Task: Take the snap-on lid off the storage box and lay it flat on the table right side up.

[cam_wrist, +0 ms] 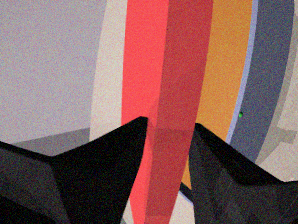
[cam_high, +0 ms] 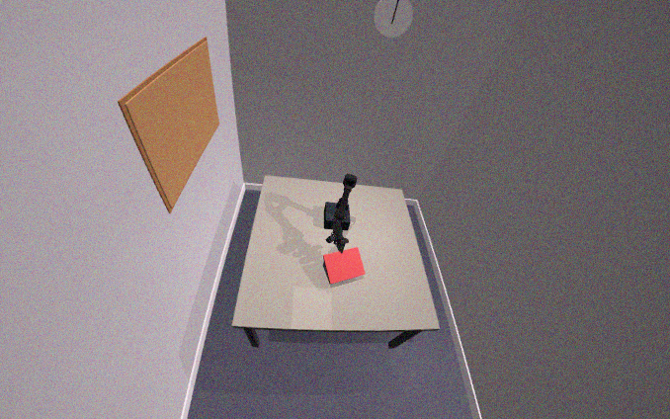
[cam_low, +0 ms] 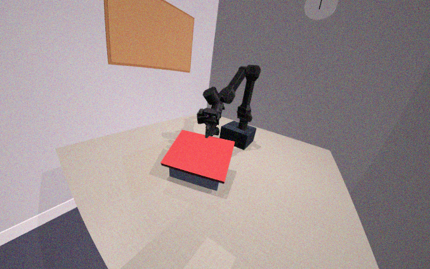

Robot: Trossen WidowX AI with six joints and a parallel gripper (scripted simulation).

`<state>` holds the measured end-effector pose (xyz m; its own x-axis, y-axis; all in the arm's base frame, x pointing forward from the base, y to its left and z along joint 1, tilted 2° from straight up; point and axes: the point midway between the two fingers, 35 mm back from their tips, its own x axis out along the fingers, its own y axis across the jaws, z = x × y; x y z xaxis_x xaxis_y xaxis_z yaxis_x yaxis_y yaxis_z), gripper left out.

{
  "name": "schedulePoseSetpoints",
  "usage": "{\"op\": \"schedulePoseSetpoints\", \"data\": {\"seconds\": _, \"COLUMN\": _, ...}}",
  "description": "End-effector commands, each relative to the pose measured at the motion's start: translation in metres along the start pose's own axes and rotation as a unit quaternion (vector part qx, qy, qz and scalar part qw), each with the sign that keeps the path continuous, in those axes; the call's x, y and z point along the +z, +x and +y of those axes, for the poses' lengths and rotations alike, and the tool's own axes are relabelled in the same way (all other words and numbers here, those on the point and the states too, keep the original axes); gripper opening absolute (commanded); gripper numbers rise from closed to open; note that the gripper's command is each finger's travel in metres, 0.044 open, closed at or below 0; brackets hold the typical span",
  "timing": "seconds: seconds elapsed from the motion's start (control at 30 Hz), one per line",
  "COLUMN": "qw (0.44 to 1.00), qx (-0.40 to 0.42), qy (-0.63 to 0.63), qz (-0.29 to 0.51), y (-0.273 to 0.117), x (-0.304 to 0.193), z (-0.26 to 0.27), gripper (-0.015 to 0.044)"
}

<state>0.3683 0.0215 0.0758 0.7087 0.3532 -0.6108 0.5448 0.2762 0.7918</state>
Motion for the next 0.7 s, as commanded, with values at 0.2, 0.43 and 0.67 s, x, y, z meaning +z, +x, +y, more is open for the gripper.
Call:
{"op": "schedulePoseSetpoints", "data": {"seconds": 0.2, "qw": 1.0, "qx": 0.003, "qy": 0.0, "qz": -0.003, "y": -0.005, "x": 0.001, "z": 0.019, "gripper": 0.0}}
{"op": "schedulePoseSetpoints", "data": {"seconds": 0.43, "qw": 1.0, "qx": 0.004, "qy": 0.0, "qz": -0.003, "y": -0.006, "x": 0.001, "z": 0.03, "gripper": 0.0}}
{"op": "schedulePoseSetpoints", "data": {"seconds": 0.67, "qw": 1.0, "qx": 0.004, "qy": 0.0, "qz": -0.003, "y": -0.006, "x": 0.001, "z": 0.042, "gripper": 0.0}}
